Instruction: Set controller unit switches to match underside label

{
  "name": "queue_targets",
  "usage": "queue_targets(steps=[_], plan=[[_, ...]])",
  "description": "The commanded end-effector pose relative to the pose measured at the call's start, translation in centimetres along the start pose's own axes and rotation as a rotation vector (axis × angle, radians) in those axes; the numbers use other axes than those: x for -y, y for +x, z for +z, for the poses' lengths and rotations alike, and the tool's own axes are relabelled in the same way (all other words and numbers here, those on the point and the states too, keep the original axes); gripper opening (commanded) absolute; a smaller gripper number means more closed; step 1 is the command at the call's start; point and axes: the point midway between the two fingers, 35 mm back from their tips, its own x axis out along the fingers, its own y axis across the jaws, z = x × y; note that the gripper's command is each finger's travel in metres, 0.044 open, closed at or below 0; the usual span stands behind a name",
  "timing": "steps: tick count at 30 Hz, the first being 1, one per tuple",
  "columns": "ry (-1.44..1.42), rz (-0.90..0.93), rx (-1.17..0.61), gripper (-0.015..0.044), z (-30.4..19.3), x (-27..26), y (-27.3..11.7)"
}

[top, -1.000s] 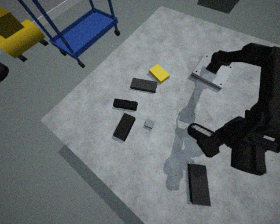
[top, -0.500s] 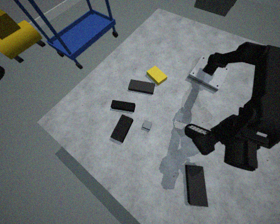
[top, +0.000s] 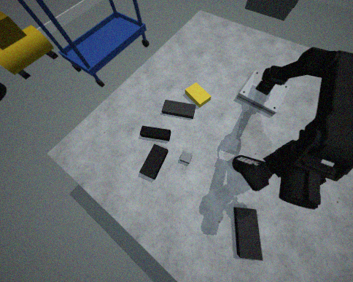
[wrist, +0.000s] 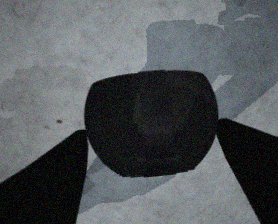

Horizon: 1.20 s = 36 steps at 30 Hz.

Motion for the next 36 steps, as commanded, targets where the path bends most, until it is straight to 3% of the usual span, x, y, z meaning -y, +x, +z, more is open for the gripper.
queue_targets(steps=[1, 36], plan=[[-0.004, -0.002, -0.009, 0.0336, -0.5, 0.1, 0.0], [-0.004, -0.002, -0.011, 0.0336, -3.6, 0.1, -0.4]])
